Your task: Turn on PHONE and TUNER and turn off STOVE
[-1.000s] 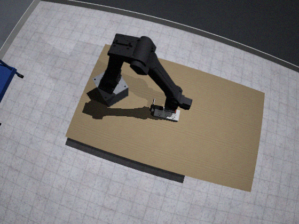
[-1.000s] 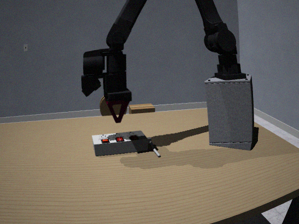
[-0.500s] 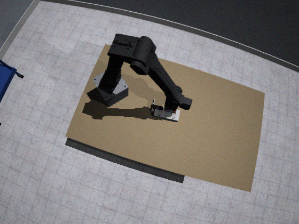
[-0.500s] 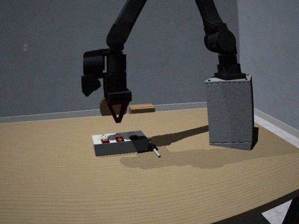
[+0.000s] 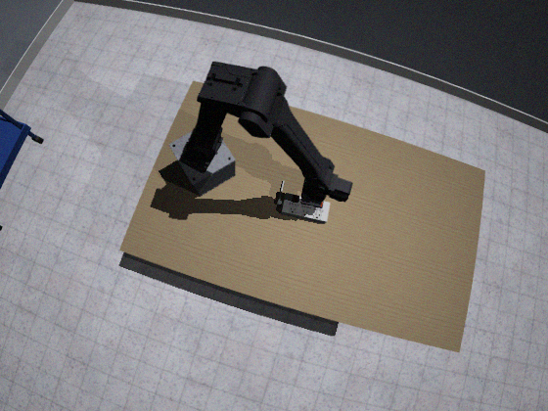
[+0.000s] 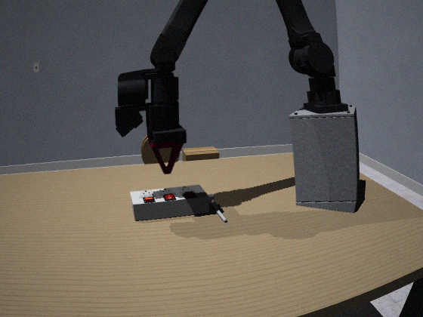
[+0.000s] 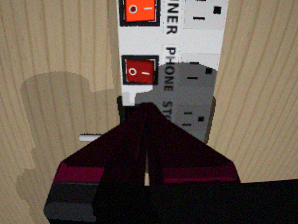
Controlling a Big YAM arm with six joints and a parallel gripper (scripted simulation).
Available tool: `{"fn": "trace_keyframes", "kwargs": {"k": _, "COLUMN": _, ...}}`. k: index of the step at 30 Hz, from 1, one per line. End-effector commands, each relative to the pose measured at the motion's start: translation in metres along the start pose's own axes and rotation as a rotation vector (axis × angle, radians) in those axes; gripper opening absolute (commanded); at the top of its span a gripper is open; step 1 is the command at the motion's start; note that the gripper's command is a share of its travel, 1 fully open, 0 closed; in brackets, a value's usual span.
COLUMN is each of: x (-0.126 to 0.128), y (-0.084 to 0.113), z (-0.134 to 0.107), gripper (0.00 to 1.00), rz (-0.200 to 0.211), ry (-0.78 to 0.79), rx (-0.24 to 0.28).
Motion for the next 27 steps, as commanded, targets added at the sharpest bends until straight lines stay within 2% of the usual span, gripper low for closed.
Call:
{"fn": "trace_keyframes", "kwargs": {"k": 1, "x": -0.003, "y": 0.0, "z": 0.011, "gripper": 0.0, "rz": -0.003, "ry": -0.013, "rx": -0.028}}
{"fn": "trace_keyframes", "kwargs": {"k": 15, "x": -0.003, "y": -0.008, "z": 0.011, "gripper": 0.0, "rz": -0.003, "ry": -0.003, "rx": -0.031}}
{"fn": "trace_keyframes", "kwargs": {"k": 27, "x": -0.005, "y": -0.024, "z": 0.013, "gripper": 0.0, "rz": -0.003, "ry": -0.002, "rx": -0.033}}
Point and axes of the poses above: the point where the finger pads meet when closed, its own y axis back along the fingers, its own x axis across the jaws, z = x × y, the point moved 9 cm from there along y, back along the fingers, and after that the axes turned 2 degrees about y, right-handed, at the moved point
